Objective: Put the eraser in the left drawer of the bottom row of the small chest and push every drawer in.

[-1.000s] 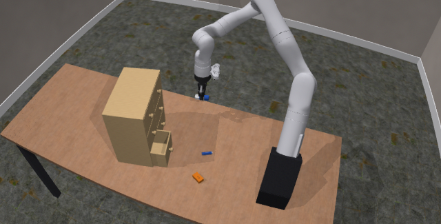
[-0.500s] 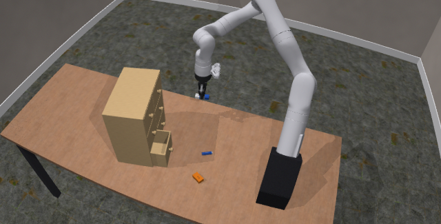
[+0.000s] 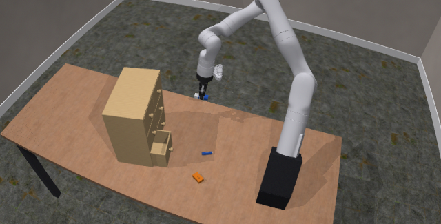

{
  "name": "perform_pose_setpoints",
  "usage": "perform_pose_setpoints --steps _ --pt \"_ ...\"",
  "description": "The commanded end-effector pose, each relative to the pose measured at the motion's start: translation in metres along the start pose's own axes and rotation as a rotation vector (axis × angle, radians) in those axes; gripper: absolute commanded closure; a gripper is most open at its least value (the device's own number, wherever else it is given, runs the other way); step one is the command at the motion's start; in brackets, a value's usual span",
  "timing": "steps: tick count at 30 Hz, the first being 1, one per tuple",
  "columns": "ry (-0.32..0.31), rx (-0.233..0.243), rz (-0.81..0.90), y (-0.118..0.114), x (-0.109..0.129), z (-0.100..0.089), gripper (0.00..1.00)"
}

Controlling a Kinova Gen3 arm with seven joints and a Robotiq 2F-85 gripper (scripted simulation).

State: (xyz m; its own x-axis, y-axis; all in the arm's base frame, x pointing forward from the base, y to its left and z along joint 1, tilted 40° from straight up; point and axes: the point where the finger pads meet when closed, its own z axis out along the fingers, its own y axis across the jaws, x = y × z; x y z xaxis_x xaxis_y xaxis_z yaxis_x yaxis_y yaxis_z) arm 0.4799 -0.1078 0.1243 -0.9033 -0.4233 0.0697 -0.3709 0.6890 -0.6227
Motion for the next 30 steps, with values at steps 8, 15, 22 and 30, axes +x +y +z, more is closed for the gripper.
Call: perform_pose_setpoints --steps 8,15,22,30 --pt "-0.132 0.011 0.009 -0.0061 0.0003 -0.0014 0.81" --pt "-0.2 0.006 0.006 -0.0047 0.0018 -0.0017 0.81" --pt "-0.281 0.01 0.007 -0.0059 0.0025 -0.0005 0.81" --pt "-0.348 0.007 0.004 -0.0048 0.0049 0.0005 0.81"
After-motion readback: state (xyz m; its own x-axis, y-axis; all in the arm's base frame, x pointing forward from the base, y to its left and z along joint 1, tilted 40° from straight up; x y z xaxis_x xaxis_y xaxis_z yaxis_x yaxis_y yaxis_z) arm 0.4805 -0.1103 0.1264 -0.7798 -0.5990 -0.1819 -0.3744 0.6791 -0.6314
